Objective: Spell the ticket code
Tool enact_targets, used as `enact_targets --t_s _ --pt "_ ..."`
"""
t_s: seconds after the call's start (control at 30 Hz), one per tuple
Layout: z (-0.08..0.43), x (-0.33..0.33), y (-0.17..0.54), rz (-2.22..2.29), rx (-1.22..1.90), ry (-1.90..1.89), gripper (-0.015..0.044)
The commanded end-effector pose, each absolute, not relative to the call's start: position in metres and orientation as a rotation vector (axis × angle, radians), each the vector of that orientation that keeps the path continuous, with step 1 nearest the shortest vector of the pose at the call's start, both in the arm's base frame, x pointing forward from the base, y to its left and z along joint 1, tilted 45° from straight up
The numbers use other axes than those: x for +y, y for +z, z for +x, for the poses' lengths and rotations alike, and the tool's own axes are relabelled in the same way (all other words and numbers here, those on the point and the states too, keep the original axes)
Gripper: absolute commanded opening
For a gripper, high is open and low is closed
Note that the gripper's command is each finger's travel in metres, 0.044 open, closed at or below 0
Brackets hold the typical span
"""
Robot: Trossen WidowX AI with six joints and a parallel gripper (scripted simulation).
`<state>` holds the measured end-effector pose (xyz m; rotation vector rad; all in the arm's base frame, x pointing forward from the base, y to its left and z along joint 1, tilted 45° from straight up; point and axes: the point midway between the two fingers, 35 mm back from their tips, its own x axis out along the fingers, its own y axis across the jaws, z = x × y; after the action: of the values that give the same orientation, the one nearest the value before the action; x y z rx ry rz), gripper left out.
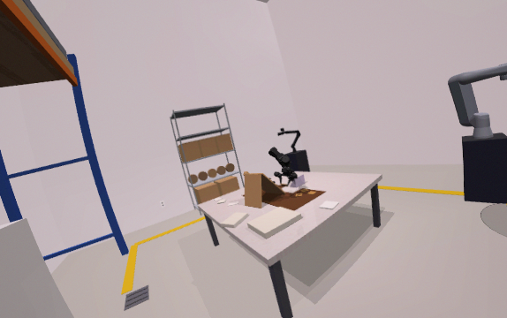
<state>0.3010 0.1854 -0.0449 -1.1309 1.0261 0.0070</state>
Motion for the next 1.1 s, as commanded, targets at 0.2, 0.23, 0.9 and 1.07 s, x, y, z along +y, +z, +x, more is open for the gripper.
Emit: enact_targets --t_s 0.2,0.23,0.9,1.07 --pt "0.306 0.200 -0.022 -0.871 0.836 -0.119 0.0000" --pt "0.307 0.202 -0.020 -0.843 0.818 -0.130 0.0000" --pt "0.309 0.202 -0.012 -0.775 0.773 -0.155 0.0000" --pt "0.309 0.200 -0.010 -0.775 0.773 -0.155 0.0000"
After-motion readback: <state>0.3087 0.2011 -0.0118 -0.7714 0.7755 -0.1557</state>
